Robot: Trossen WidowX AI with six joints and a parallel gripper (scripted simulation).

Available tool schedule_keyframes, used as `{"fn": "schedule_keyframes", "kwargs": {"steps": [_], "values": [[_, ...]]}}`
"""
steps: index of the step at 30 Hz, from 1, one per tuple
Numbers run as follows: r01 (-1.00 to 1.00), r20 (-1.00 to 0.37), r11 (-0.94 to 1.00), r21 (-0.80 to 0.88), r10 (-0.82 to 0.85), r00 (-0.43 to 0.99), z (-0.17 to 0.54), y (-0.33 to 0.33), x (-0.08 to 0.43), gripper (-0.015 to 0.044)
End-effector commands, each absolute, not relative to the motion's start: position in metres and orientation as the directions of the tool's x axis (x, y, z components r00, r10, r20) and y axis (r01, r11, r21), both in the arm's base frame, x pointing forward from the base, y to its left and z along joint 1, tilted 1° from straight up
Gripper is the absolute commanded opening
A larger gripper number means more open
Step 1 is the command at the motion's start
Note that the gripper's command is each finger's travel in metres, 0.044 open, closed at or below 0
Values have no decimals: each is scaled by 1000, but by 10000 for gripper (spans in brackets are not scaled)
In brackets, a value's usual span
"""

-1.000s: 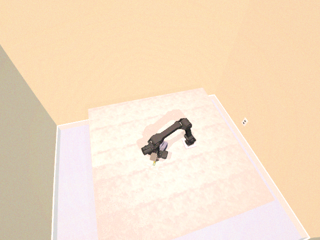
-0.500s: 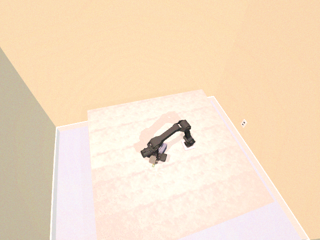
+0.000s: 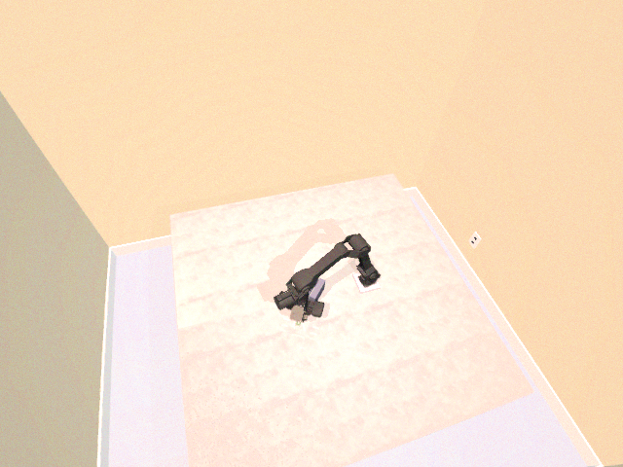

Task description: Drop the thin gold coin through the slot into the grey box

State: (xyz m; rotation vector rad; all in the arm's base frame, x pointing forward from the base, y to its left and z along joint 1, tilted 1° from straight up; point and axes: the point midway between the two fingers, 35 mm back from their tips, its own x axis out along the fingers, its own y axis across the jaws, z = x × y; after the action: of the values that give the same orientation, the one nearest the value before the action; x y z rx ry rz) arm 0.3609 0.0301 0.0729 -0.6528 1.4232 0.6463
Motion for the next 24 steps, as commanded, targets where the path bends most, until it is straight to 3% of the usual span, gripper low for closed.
{"fn": "schedule_keyframes", "kwargs": {"steps": [1,16,22,24], "values": [[-745,-1000,667,-16,9,30,61,29,359,161],[-745,-1000,667,-16,9,30,43,29,358,161],[-745,-1000,667,-16,9,30,43,29,358,3],[-745,-1000,667,-16,9,30,43,29,358,0]]}}
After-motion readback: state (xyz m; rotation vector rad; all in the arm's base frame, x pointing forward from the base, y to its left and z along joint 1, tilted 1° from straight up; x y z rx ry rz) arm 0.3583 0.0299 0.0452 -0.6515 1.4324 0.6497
